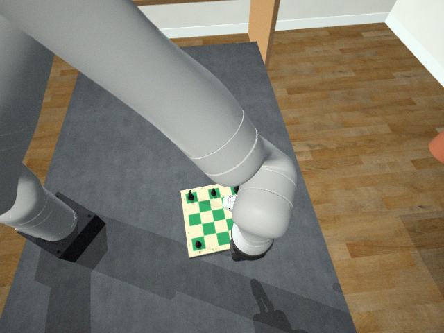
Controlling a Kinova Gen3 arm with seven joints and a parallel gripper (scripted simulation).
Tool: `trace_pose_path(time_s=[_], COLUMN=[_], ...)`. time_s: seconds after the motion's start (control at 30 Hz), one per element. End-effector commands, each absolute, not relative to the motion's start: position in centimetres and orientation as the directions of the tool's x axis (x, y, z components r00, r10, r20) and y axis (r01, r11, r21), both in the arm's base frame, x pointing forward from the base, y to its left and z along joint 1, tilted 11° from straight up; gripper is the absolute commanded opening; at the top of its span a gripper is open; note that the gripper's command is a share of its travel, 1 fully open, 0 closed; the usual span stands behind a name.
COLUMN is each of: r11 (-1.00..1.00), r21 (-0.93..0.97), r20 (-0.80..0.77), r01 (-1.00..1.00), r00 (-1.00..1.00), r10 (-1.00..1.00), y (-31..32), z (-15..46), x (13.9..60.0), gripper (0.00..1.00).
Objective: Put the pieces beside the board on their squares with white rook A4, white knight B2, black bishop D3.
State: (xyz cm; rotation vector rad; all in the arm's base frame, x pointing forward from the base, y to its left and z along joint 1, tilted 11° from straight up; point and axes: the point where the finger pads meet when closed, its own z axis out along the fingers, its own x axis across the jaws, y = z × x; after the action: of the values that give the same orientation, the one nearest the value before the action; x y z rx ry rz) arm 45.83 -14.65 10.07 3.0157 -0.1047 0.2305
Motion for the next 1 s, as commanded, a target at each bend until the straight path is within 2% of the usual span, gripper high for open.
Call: trace_pose_path(time_s=[0.0, 0.43, 0.97], r11=[-0.99, -0.947, -0.775], r21=[0.106, 0.065, 0.0], r20=[0.157, 0.17, 0.188], r01=[-0.091, -0.315, -0.632], r00=[0.985, 0.938, 0.761], r10=[-0.074, -0.301, -0.621], y=[-13.6, -7.7, 0.4], z=[10.0, 9.4, 8.8], x=[46.0, 46.6, 46.1], gripper=[0.0, 0.0, 0.0])
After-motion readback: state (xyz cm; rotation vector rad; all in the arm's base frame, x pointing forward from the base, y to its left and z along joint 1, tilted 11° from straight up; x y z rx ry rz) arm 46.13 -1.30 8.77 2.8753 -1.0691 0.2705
